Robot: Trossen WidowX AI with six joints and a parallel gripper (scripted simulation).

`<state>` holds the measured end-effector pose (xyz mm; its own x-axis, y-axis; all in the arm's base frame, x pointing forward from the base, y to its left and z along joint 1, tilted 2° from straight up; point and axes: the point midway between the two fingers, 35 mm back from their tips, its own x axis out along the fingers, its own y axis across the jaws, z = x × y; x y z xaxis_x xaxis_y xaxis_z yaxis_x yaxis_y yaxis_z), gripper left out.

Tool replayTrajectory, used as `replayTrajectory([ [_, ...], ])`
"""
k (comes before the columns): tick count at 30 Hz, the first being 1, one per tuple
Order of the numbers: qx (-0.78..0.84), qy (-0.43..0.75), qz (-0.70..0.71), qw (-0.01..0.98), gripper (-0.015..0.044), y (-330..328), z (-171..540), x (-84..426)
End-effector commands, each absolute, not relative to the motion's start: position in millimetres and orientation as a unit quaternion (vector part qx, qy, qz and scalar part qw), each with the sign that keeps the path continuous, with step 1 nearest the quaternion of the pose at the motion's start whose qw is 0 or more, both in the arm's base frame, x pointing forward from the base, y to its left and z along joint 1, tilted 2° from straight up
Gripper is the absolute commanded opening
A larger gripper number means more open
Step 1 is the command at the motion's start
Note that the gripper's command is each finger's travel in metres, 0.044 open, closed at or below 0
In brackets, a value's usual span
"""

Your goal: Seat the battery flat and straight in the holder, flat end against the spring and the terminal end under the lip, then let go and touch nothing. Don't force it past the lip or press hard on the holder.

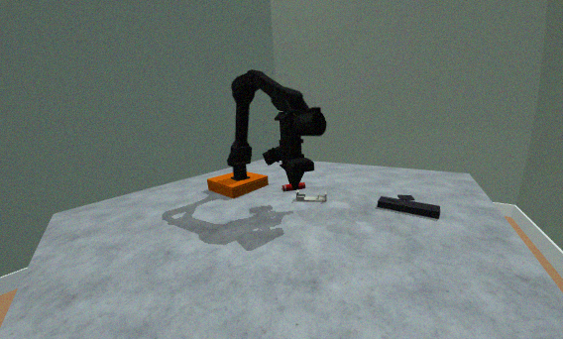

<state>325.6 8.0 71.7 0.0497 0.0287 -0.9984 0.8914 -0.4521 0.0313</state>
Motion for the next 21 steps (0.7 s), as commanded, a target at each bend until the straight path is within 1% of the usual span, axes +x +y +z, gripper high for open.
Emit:
replayTrajectory([
  [1,0.648,0.327,-0.606,0.326,0.0059,33,77,326],
  [12,0.694,0.223,-0.652,0.208,0.0059,95,86,315],
  [21,0.695,0.217,-0.655,0.201,0.0059,97,87,314],
])
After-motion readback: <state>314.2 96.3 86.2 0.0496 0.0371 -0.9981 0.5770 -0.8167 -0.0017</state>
